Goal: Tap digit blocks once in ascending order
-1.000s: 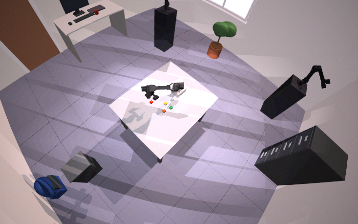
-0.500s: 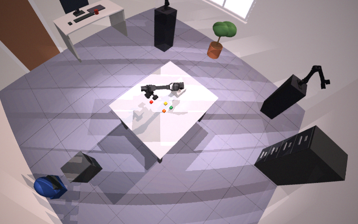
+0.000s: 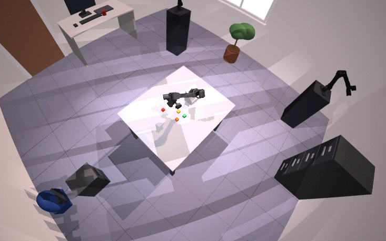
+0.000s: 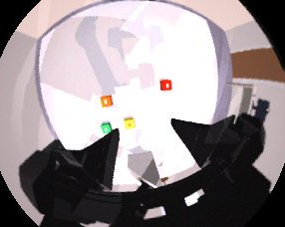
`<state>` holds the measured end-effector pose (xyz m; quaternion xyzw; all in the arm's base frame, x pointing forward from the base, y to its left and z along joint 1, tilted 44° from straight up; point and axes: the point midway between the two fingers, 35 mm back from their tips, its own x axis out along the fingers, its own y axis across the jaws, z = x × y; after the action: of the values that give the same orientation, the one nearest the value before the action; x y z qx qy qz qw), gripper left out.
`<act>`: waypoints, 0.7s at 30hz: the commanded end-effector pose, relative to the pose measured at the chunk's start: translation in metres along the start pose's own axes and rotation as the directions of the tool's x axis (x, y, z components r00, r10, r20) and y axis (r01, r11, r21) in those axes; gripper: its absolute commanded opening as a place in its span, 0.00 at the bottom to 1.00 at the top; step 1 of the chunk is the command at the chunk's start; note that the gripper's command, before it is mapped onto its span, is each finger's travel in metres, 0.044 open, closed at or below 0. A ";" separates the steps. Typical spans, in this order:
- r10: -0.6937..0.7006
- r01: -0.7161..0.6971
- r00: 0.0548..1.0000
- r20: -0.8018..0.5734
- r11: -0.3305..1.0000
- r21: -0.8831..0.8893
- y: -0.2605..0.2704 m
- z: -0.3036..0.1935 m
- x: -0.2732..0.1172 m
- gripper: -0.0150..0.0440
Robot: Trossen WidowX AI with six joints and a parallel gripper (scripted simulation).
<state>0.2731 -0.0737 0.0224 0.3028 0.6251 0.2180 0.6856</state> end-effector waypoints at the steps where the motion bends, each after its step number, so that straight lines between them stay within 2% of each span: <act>1: 0.004 -0.004 1.000 0.000 1.000 0.007 0.033 -0.040 0.007 0.93; 8: 0.004 -0.004 1.000 0.000 1.000 0.007 0.037 -0.046 0.008 0.93; 10: 0.002 -0.002 1.000 0.000 1.000 0.008 0.036 -0.045 0.019 0.84; 15: 0.006 -0.006 1.000 0.000 1.000 0.007 0.038 -0.046 0.087 0.62; 21: 0.007 -0.007 1.000 0.000 1.000 0.007 0.038 -0.047 0.089 0.35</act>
<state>0.2414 0.0131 -0.0102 0.3019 0.6255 0.2193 0.6852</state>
